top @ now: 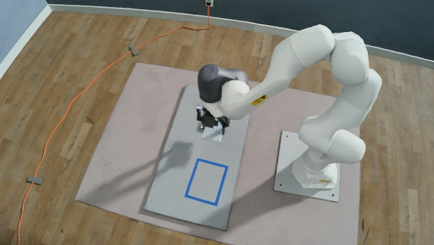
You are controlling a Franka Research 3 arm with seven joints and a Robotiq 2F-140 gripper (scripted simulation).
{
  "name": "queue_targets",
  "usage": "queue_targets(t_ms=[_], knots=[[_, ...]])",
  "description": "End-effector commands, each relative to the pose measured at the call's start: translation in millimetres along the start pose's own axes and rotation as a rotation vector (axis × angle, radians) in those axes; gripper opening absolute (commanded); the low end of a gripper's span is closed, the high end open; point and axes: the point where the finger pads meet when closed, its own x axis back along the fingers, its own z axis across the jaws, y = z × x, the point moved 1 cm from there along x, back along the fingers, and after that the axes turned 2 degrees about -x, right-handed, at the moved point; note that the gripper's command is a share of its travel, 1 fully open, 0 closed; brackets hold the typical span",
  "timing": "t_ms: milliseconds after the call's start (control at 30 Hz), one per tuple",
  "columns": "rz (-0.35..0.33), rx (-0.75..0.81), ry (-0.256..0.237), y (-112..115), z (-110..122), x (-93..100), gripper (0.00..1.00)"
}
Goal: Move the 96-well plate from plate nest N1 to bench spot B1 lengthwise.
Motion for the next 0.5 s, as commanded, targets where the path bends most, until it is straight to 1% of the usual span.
queue_targets(t_ms=[0,33,467], knots=[[0.004,-0.038,0.007,-9,1,0.4,0.60],[0.004,-0.038,0.007,-9,1,0.4,0.60],[0.004,-0.038,0.007,-52,-5,-1.0,0.60]])
